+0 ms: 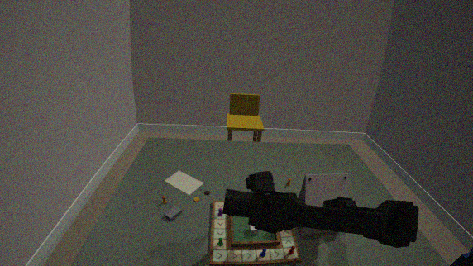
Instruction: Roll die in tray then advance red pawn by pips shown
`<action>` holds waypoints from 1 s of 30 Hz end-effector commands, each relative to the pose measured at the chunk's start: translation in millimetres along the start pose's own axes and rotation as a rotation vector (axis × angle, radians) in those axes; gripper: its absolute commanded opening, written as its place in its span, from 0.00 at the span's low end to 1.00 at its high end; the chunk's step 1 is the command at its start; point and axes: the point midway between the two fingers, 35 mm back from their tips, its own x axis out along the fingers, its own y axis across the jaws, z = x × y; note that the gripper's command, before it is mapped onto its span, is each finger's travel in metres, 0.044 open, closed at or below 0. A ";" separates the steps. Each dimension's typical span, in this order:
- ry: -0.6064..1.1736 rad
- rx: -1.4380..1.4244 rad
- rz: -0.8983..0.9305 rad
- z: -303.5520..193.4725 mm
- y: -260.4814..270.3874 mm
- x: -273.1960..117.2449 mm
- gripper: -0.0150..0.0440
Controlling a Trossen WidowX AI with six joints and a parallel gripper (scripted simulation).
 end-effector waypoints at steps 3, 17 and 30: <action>0.009 -0.002 0.000 12.5 0.6 -10.7 1.00; 0.776 0.000 -0.037 -1.7 -5.0 37.3 1.00; 0.756 -0.970 0.419 -73.8 -86.2 -18.3 0.59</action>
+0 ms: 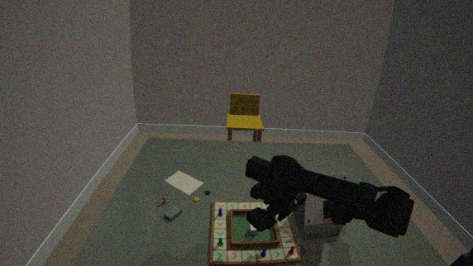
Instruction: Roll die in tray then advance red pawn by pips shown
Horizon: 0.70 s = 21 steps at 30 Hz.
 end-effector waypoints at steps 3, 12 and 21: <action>0.025 -0.691 0.042 -74.6 -24.7 20.8 0.59; 0.024 -0.756 0.049 -81.6 -25.0 22.7 0.59; 0.024 -0.756 0.049 -82.6 -23.8 36.8 0.59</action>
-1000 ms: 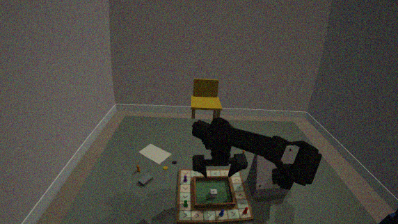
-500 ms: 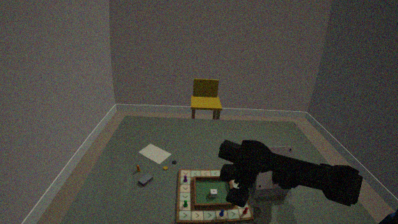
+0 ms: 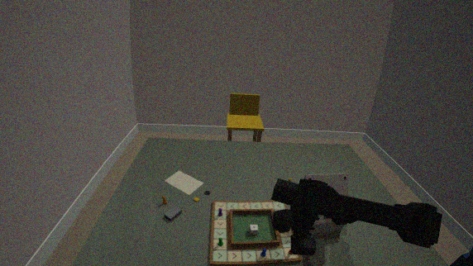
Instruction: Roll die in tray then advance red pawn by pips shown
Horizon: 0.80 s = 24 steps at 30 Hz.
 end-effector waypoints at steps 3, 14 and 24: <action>0.007 0.002 0.004 -2.4 0.3 10.9 0.59; 0.005 0.003 0.000 -1.4 -0.1 28.4 0.59; 0.006 0.002 0.003 -2.1 0.8 44.1 0.59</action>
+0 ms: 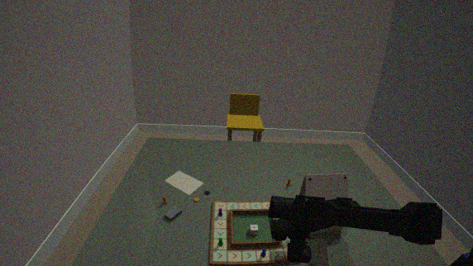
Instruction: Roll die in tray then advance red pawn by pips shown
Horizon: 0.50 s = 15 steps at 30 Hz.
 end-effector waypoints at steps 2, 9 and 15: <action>0.005 0.004 0.006 -2.2 0.5 8.5 0.59; 0.006 0.003 0.008 -2.7 1.0 12.2 0.46; 0.006 0.003 0.008 -2.7 1.0 12.2 0.33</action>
